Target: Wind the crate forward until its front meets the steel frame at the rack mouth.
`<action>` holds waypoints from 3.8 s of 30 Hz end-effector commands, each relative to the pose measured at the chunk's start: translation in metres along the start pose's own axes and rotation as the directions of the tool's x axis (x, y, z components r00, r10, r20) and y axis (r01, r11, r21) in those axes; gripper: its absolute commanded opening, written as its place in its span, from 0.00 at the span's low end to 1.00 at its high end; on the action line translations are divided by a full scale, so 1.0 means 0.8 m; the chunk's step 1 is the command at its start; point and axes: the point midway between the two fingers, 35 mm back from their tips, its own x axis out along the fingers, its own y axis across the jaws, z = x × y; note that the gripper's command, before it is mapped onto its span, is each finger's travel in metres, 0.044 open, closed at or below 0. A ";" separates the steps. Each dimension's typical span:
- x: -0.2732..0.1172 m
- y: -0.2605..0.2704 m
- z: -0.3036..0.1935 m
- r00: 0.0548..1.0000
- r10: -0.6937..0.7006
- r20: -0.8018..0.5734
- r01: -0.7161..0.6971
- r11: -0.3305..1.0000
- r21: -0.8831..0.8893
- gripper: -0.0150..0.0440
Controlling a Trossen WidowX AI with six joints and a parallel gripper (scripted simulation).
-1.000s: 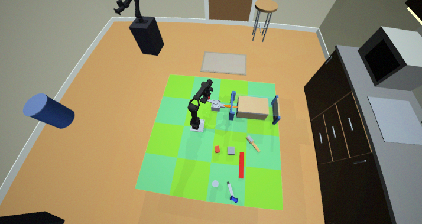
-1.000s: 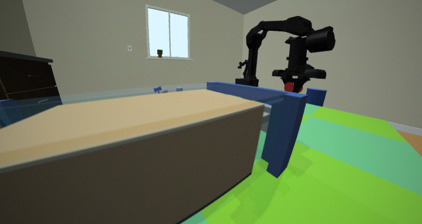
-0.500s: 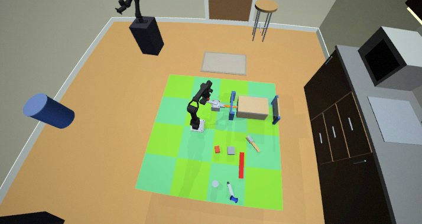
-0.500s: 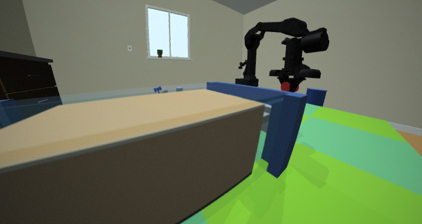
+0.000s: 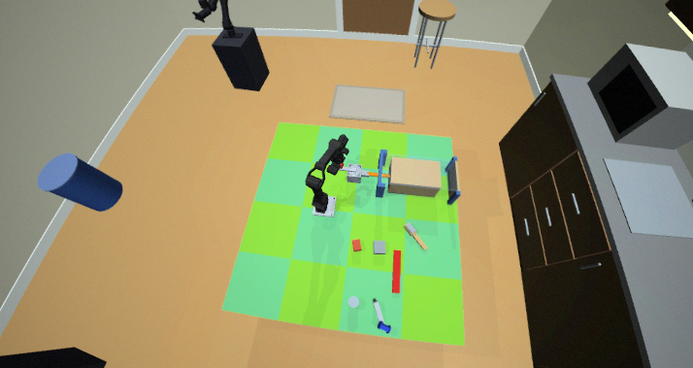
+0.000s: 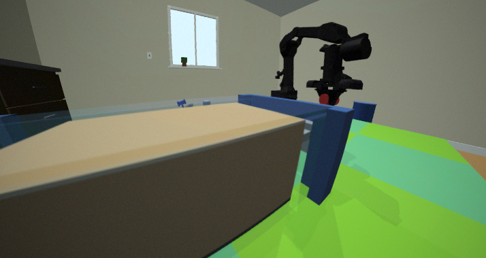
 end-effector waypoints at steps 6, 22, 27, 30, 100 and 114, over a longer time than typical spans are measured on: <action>0.001 0.039 -0.023 0.999 0.032 -0.008 -0.032 0.999 0.004 0.25; 0.000 0.055 -0.040 0.999 0.034 -0.010 -0.033 0.999 0.004 0.25; 0.000 0.059 -0.046 0.999 0.034 -0.010 -0.034 0.999 0.004 0.25; 0.000 0.062 -0.050 0.999 0.034 -0.011 -0.034 0.999 0.004 0.25; -0.002 0.077 -0.150 0.999 0.035 -0.020 -0.035 0.999 0.004 0.25; -0.002 0.070 -0.169 0.999 0.035 -0.021 -0.035 0.999 0.004 0.25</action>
